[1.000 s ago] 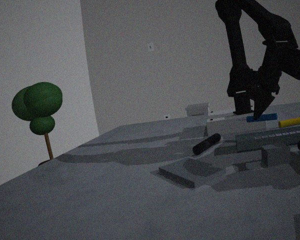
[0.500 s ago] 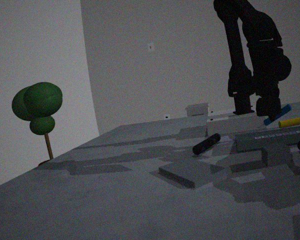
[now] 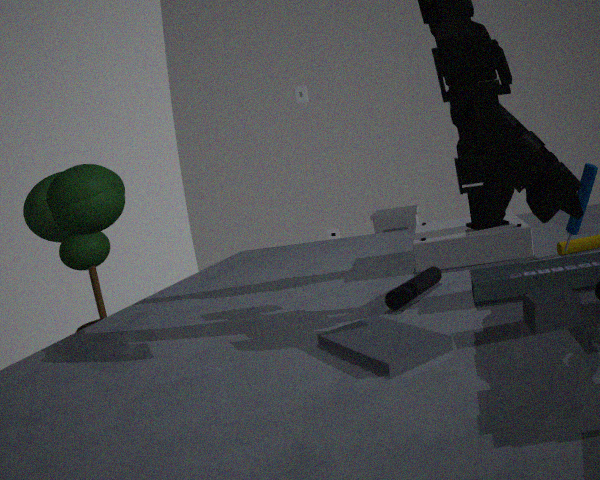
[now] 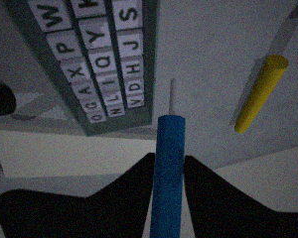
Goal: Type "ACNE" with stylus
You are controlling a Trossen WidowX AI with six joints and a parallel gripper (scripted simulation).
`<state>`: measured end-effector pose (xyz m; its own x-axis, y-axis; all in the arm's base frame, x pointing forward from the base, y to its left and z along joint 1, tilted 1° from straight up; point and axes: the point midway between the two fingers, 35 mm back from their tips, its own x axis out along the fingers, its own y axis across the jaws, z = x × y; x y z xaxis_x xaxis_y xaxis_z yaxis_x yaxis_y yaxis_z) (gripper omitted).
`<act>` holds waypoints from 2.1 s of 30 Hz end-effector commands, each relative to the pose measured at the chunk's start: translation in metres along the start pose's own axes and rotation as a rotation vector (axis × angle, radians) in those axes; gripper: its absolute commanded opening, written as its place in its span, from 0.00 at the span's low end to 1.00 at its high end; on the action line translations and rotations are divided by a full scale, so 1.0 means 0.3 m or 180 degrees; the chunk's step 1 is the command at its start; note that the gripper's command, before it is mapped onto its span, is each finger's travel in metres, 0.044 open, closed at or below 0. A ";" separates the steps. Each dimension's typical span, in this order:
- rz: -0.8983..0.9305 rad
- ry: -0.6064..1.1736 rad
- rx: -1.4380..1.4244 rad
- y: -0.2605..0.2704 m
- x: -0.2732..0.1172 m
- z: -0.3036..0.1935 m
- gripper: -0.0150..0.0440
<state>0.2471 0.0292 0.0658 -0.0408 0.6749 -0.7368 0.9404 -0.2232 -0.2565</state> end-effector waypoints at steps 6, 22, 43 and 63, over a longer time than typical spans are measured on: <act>0.0580 0.0985 -0.0679 0.095 -0.122 -0.066 0.25; 0.0631 0.1046 -0.0723 0.128 -0.073 -0.016 0.25; 0.0631 0.1046 -0.0722 0.144 -0.034 0.016 0.39; 0.0630 0.1046 -0.0722 0.154 -0.010 0.037 0.39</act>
<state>0.2866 0.0088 0.0509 0.2214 0.8288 -0.5138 0.9711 -0.2353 0.0388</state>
